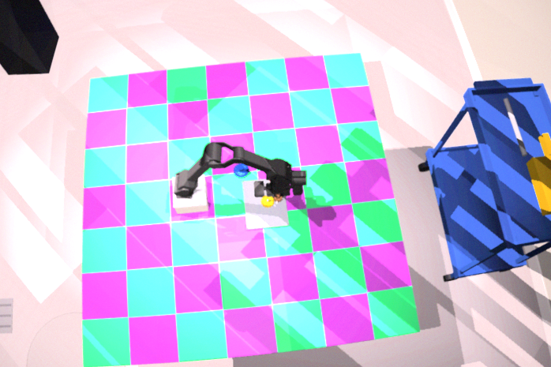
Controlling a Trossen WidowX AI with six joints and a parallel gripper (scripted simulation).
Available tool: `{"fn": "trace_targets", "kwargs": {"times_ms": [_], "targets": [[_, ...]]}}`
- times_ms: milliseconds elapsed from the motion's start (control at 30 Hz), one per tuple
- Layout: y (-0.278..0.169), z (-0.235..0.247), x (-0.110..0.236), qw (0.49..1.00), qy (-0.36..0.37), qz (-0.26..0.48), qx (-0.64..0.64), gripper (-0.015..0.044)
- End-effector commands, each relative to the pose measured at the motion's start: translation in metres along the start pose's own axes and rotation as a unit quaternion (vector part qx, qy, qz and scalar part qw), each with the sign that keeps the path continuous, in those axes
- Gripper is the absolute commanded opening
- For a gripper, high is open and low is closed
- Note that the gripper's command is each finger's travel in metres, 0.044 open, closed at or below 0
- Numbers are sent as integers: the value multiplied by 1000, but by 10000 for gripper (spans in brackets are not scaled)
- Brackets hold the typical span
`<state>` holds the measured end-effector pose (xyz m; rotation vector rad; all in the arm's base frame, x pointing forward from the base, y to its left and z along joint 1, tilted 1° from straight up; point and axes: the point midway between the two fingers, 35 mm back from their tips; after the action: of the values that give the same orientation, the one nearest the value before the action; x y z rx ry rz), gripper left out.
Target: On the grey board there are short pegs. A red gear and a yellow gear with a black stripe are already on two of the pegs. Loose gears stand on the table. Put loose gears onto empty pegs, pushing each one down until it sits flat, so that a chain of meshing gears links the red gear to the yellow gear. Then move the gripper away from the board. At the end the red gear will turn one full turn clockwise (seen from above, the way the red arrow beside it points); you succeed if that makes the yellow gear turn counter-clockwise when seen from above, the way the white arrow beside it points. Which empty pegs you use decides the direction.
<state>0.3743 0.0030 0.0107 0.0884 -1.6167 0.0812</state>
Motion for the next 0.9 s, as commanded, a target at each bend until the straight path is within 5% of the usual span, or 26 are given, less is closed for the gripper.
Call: {"fn": "trace_targets", "kwargs": {"times_ms": [0, 300, 767, 867], "targets": [[0, 0, -1, 998, 0, -1, 56, 0], [0, 0, -3, 993, 0, -1, 117, 0], [0, 0, -5, 999, 0, -1, -44, 0], [1, 0, -4, 999, 0, -1, -34, 79]]}}
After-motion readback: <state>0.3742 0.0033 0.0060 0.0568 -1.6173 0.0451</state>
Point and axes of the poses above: the point midway between the two fingers, 35 mm back from their tips, its own x axis back along the fingers, its own z axis across the jaws, y = z × x, and after that the axes turned 2 degrees about x, right-handed
